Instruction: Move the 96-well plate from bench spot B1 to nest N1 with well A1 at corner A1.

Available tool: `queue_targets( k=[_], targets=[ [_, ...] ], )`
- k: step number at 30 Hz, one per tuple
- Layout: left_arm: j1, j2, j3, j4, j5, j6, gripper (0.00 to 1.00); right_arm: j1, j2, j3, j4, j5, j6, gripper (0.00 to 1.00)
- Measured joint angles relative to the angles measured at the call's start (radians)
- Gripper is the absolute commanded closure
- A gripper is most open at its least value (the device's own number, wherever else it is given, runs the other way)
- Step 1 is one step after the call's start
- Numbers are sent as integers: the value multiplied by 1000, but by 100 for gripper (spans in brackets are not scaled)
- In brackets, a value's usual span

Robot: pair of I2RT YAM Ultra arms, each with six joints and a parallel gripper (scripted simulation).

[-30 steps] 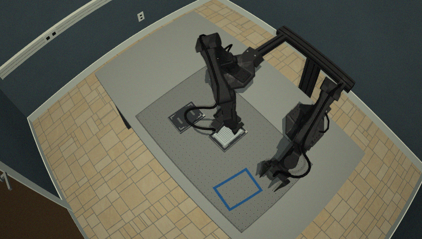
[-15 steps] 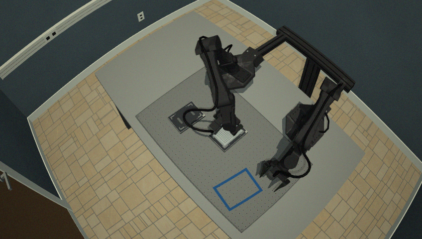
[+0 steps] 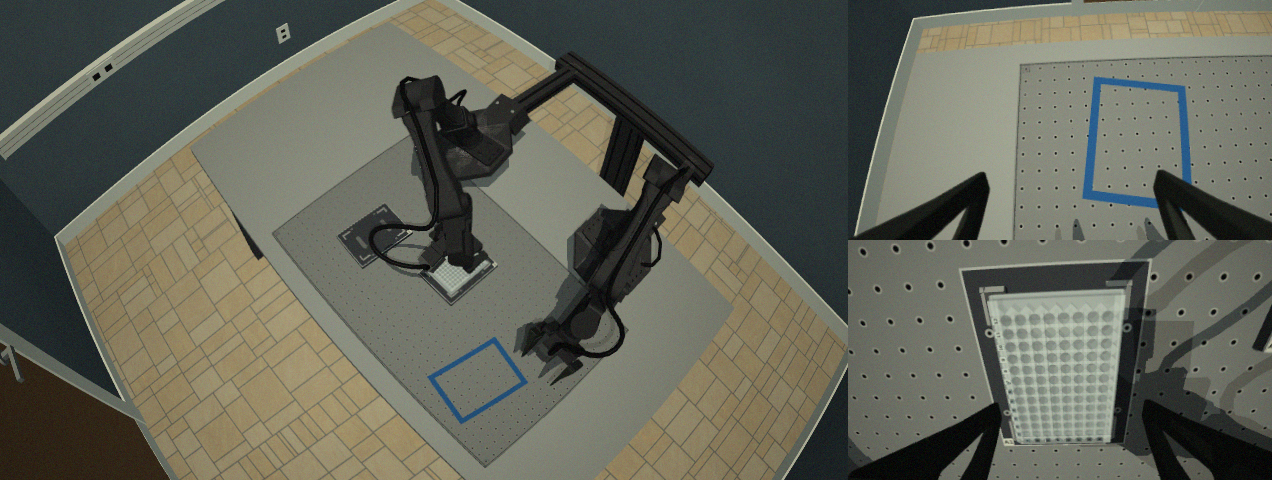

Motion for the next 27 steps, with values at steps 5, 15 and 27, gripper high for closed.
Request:
queue_targets(
  k=[5,15,27],
  targets=[
    [0,0,0,0,0,0,0,-7,12,-6,25,0,-6,0],
    [0,0,0,0,0,0,0,-22,43,-21,77,-1,-21,0],
    [0,0,0,0,0,0,0,-28,64,-29,116,-3,-32,0]
  ],
)
